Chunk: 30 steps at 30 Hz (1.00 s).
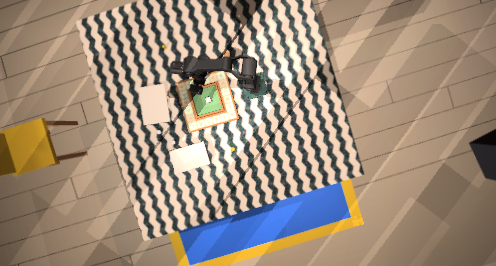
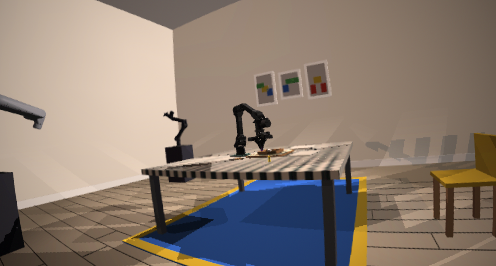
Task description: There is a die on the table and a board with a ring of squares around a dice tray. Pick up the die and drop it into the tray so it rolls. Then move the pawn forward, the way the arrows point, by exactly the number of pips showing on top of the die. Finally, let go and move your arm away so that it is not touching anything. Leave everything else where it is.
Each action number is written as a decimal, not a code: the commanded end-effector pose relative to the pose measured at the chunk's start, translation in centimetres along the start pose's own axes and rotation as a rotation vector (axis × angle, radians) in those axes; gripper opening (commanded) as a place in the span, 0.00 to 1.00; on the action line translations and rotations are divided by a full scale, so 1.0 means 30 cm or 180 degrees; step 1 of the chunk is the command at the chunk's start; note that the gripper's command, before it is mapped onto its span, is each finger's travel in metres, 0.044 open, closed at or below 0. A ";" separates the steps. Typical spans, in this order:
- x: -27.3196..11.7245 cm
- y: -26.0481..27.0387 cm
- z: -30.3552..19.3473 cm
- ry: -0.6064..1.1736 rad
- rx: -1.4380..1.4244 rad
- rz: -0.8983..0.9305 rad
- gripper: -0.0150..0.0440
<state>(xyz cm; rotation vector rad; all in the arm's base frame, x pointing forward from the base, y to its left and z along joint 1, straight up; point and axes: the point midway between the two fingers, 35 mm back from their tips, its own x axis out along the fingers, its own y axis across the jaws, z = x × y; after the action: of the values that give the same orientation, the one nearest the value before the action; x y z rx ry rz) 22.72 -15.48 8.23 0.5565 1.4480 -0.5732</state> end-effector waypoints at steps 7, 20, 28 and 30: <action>0.056 -0.005 -0.008 0.0054 -0.0015 -0.0024 0.25; 0.111 -0.006 -0.009 0.0054 -0.0015 -0.0024 0.25; 0.091 -0.002 -0.004 0.0014 0.0000 -0.0002 0.52; 0.091 -0.002 -0.004 0.0014 0.0000 -0.0002 0.61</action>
<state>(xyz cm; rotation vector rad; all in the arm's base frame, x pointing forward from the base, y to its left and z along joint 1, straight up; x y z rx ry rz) 22.71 -15.51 5.47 0.5581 1.4529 -0.5724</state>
